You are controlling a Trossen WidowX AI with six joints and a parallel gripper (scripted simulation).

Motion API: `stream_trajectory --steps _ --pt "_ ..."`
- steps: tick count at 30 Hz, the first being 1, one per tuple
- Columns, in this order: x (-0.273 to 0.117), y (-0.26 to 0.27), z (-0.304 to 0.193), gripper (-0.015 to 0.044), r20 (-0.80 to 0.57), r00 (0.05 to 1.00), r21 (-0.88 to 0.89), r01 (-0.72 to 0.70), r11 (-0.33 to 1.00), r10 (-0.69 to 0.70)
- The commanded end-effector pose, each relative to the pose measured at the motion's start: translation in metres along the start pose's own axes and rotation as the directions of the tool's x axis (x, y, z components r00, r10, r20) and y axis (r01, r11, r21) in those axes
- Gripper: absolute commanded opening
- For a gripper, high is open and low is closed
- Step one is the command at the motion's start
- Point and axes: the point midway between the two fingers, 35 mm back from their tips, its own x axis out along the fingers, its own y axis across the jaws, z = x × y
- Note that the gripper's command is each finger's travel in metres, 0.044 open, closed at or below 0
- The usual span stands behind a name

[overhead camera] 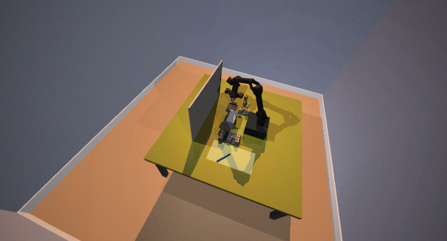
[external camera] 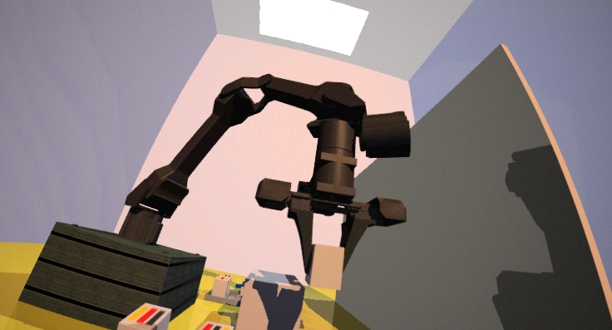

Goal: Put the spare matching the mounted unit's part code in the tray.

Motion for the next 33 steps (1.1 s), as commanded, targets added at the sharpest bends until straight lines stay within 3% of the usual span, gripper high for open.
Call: stream_trajectory --steps 1,33 --pt "0.006 -0.001 -0.001 0.0000 -0.001 1.000 0.000 -0.001 1.000 0.001" --pt "0.046 -0.002 -0.001 0.0000 -0.001 1.000 0.000 0.000 1.000 0.000"
